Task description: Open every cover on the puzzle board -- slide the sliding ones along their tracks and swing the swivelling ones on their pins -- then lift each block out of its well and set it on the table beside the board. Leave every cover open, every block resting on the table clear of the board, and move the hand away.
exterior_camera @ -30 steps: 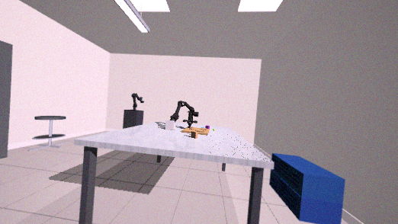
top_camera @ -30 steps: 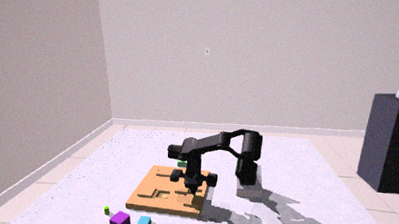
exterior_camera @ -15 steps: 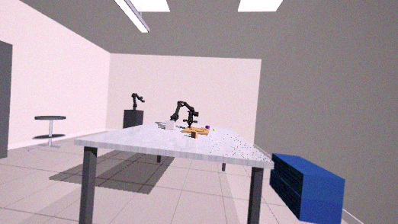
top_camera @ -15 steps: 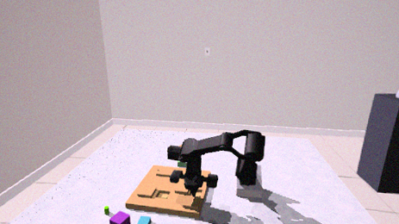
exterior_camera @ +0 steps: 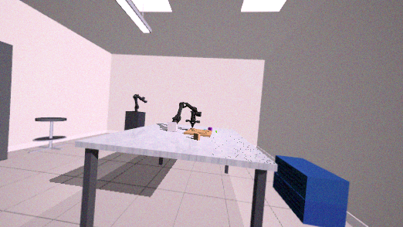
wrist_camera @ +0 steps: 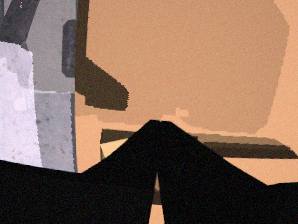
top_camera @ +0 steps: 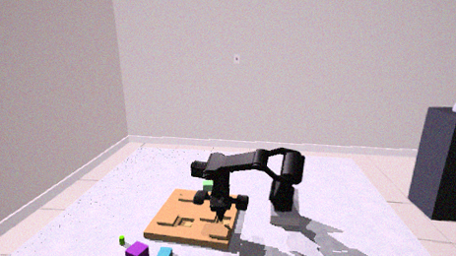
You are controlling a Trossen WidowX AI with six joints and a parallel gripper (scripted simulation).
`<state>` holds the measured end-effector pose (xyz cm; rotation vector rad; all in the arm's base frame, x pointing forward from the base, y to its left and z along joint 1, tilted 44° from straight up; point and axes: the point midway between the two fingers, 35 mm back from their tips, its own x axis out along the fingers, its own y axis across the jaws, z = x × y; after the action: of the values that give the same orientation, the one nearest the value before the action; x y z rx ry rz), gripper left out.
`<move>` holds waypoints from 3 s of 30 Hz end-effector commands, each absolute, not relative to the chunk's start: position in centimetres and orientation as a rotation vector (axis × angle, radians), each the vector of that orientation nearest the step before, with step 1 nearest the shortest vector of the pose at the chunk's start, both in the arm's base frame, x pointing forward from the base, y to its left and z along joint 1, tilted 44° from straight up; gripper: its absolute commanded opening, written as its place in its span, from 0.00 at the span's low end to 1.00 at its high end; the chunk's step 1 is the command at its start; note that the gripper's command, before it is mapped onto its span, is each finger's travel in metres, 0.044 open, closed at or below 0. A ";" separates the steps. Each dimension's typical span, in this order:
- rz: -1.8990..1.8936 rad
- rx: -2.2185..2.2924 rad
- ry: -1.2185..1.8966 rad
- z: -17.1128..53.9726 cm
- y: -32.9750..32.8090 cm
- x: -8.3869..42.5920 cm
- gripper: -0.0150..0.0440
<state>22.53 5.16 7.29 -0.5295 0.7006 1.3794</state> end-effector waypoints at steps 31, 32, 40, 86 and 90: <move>1.380 -0.531 0.694 8.5 1.1 27.6 0.25; 1.380 -0.532 0.694 8.4 0.8 28.1 0.25; 1.381 -0.535 0.693 7.2 -1.0 31.0 0.25; 1.380 -0.536 0.693 6.4 -0.3 31.2 0.25; 1.380 -0.536 0.694 6.1 0.0 31.2 0.25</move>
<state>31.30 -0.40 6.54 -0.5417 0.6888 1.3760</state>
